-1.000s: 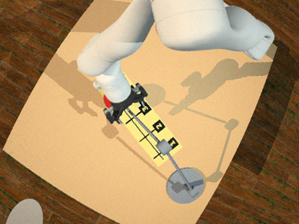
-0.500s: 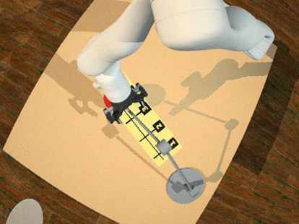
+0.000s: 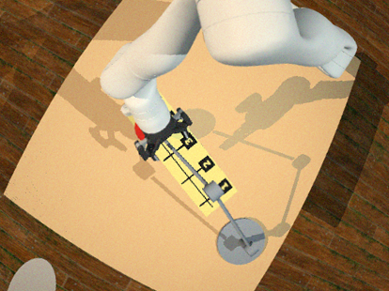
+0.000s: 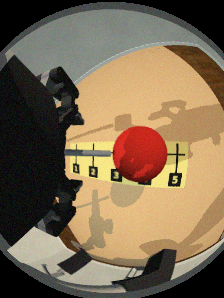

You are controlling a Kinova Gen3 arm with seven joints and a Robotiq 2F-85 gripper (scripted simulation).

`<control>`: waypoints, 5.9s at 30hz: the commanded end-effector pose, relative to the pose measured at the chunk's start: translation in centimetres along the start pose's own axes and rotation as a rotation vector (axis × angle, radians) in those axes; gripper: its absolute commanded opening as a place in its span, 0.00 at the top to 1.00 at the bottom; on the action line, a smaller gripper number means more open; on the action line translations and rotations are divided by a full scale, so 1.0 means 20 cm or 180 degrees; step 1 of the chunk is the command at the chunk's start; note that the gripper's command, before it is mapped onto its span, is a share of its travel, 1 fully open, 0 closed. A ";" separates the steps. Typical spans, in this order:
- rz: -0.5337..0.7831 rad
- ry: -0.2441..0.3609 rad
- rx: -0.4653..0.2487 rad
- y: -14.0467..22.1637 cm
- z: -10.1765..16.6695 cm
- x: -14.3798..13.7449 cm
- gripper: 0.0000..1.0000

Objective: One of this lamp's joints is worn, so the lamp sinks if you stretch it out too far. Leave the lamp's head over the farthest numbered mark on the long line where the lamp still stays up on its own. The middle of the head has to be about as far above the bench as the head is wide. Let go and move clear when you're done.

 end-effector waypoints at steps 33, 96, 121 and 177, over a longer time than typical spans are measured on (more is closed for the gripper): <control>-0.0001 -0.0004 0.0003 0.00 -0.20 0.00 0.00; 0.0014 0.0052 -0.0041 0.01 -0.60 0.02 0.00; 0.0013 0.0014 0.0300 0.11 -0.59 0.00 0.00; 0.0002 -0.0032 0.0422 0.06 -0.03 -0.01 0.00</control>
Point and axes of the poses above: the point where the finger pads meet when closed, its own z axis out along the fingers, its own x axis across the jaws, y = z × x, the point moved 10 cm from there along -z, back along the fingers, and after that the axes turned 7 degrees about -z, right-handed, at the moved point
